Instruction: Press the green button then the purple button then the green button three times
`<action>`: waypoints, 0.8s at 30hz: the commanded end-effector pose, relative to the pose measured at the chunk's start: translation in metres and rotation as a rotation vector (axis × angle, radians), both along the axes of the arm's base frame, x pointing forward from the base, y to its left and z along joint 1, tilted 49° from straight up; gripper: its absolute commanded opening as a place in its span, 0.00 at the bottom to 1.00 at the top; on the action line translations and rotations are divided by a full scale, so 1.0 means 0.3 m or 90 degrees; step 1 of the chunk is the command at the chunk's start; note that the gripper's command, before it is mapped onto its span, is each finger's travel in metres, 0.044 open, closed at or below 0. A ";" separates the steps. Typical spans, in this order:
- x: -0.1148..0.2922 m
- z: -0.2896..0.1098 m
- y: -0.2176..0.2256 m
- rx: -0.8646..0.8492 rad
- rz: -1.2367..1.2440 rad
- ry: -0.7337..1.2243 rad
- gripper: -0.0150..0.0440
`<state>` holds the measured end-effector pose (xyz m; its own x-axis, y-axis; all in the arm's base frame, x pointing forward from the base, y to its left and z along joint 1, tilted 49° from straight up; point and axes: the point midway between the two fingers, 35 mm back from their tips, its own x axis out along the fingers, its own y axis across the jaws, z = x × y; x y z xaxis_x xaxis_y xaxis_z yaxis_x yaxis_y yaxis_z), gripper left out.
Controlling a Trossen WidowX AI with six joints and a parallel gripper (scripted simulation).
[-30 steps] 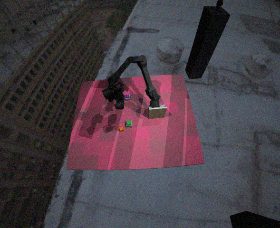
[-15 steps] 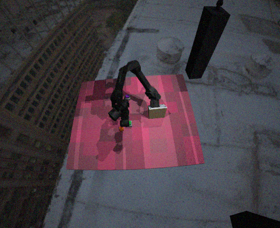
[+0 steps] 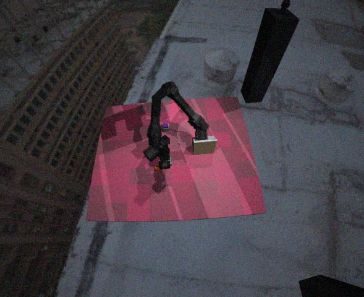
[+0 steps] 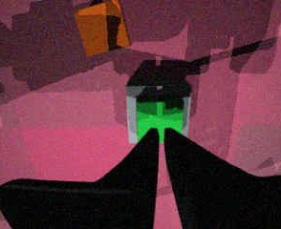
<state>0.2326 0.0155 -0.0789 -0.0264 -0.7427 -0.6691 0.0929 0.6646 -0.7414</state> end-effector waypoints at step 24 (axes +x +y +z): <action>-0.012 -0.063 -0.078 -0.005 0.002 0.006 0.29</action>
